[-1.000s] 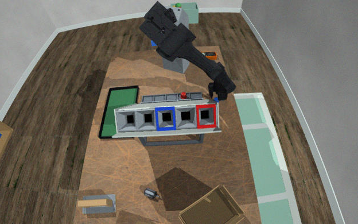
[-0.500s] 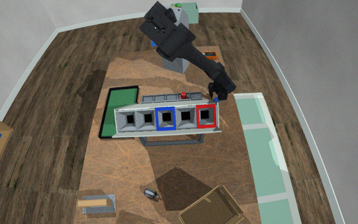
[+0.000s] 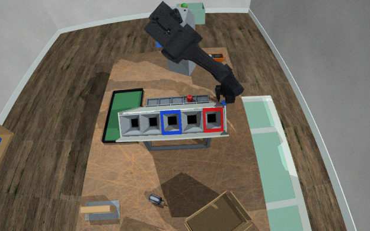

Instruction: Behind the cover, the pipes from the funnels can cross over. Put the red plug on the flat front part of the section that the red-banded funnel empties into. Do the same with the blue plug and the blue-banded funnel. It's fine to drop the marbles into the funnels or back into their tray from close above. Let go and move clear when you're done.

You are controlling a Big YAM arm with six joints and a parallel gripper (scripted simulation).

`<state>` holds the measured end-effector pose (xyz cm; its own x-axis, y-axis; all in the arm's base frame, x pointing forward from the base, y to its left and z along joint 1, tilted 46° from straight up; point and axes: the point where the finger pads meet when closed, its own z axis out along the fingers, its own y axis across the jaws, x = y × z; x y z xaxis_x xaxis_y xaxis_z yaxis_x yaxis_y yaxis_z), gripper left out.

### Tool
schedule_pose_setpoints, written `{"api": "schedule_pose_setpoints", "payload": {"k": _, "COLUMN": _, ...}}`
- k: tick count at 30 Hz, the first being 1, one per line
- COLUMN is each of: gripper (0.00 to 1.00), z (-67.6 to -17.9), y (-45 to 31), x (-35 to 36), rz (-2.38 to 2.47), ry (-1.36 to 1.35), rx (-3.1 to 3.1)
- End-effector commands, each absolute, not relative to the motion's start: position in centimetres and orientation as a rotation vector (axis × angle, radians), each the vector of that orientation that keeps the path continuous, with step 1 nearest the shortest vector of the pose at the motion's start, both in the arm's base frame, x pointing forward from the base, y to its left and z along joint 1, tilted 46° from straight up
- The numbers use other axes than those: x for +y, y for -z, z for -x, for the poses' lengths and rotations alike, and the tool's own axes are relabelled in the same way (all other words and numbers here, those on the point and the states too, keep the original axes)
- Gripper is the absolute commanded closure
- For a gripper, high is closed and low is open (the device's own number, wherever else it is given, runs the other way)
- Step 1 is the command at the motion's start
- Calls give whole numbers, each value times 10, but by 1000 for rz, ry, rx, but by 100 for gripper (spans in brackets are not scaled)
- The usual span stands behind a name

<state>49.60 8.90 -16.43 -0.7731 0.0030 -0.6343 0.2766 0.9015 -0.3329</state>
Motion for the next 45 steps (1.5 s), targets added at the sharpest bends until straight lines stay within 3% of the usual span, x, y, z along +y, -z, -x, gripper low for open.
{"api": "schedule_pose_setpoints", "payload": {"k": 1, "gripper": 37, "z": -496, "y": 170, "x": 89, "rz": -181, "ry": 550, "rx": 2409}}
{"api": "schedule_pose_setpoints", "payload": {"k": 45, "gripper": 37, "z": -517, "y": 191, "x": 71, "rz": -192, "ry": 554, "rx": 2410}}
